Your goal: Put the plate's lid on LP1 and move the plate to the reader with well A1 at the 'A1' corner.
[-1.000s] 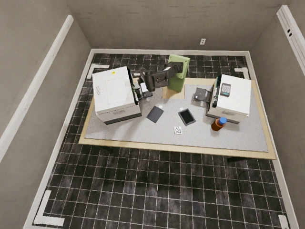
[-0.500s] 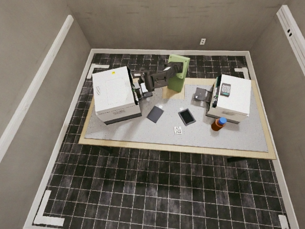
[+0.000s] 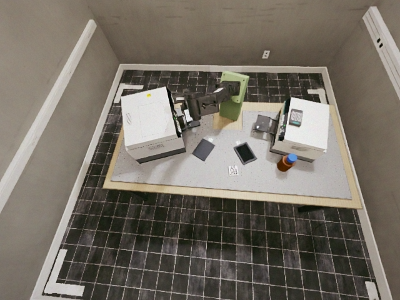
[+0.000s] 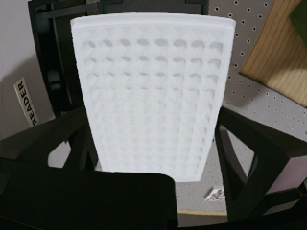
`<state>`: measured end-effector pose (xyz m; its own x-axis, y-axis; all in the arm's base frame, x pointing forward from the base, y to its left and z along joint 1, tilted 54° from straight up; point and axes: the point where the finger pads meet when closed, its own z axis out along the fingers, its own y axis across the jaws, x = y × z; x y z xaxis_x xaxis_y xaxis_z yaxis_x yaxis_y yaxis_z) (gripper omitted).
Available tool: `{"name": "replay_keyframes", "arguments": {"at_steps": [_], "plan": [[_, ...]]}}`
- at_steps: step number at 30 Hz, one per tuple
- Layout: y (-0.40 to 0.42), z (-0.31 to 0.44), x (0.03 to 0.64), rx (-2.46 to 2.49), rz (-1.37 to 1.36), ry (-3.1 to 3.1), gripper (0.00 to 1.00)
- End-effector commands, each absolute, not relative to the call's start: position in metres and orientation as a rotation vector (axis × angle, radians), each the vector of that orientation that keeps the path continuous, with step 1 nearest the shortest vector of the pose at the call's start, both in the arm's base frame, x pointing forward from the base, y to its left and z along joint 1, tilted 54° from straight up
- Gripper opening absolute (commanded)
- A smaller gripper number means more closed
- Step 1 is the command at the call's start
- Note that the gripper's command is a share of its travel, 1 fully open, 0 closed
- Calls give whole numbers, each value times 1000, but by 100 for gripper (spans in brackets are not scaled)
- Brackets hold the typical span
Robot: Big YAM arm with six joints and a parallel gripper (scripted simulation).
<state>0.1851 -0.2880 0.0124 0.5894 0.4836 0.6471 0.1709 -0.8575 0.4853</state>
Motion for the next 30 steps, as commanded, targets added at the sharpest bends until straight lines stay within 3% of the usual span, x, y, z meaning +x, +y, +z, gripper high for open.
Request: {"name": "replay_keyframes", "arguments": {"at_steps": [1, 30], "plan": [[-280, 5, 190, 2467, 1170, 528, 86], [-289, -2, 204, 2447, 1169, 524, 86]]}}
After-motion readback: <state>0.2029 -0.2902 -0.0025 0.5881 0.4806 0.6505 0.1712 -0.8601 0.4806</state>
